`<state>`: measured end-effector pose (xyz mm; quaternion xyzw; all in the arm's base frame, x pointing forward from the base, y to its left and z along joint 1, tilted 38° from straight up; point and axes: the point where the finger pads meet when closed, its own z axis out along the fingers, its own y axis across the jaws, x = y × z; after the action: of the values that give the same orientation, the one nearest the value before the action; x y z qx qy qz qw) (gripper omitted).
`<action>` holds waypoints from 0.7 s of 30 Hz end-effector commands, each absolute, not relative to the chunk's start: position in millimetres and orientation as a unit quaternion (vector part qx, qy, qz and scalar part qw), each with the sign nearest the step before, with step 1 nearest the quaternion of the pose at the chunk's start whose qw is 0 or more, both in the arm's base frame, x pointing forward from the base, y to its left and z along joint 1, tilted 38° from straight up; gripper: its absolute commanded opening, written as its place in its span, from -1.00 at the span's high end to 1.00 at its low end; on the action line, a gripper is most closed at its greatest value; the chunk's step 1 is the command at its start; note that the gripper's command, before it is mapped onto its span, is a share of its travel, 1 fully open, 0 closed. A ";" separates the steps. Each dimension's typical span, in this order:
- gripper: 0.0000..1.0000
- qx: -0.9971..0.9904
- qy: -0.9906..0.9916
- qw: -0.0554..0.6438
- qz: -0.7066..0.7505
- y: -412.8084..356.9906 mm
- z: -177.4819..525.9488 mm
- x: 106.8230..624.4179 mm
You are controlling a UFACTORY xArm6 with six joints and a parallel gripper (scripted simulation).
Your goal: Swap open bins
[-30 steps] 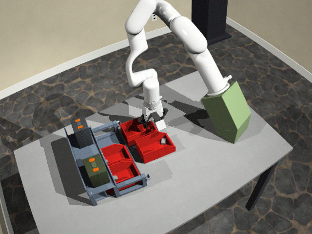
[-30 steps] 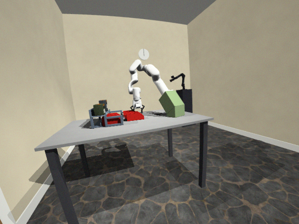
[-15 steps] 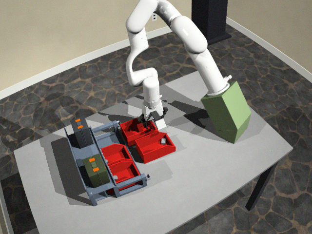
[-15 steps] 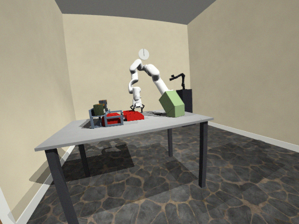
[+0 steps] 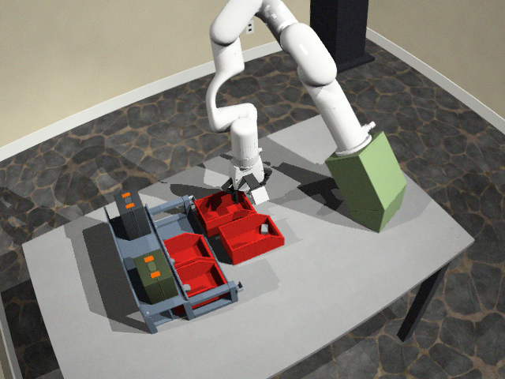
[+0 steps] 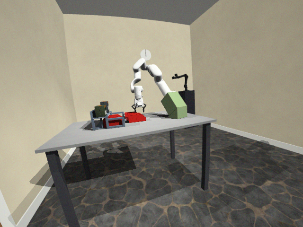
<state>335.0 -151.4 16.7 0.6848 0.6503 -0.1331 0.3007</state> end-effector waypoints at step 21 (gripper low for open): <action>-0.89 0.685 0.650 0.301 -0.133 -125.9 51.4 326.4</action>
<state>326.6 -128.1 47.9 0.6848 0.6503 -0.1331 0.3007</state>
